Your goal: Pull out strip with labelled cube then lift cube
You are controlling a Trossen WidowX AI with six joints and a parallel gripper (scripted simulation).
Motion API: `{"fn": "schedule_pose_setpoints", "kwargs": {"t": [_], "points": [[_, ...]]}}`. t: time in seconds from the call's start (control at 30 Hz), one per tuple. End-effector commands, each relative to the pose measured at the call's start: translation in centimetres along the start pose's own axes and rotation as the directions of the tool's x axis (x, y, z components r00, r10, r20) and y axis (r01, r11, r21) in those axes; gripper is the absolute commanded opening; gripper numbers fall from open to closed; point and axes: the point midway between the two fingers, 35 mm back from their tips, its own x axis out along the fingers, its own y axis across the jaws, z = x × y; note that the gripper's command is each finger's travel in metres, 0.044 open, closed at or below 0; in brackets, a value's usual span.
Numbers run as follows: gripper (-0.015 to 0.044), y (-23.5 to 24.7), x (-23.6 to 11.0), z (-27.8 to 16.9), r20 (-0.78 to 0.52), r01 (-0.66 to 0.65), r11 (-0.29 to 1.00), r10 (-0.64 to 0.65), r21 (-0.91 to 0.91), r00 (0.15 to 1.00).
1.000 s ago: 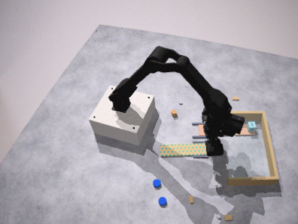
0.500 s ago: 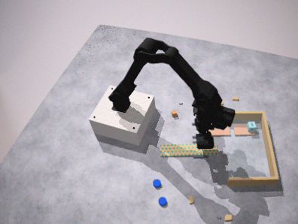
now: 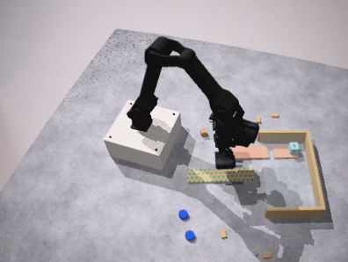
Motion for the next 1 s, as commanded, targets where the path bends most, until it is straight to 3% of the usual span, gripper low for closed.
{"fn": "schedule_pose_setpoints", "kwargs": {"t": [0.0, 0.13, 0.3, 0.97], "points": [[0.0, 0.6, 0.1, -1.4, -0.004, 0.001, 1.0, -0.001, -0.005, 1.0], [0.0, 0.7, -0.3, -1.5, -0.004, 0.001, 1.0, -0.001, -0.005, 1.0], [0.0, 0.7, -3.3, -1.5, -0.004, 0.001, 1.0, -0.001, -0.005, 1.0], [0.0, 0.7, -3.5, -1.5, -0.004, 0.001, 1.0, -0.002, -0.005, 1.0]]}}
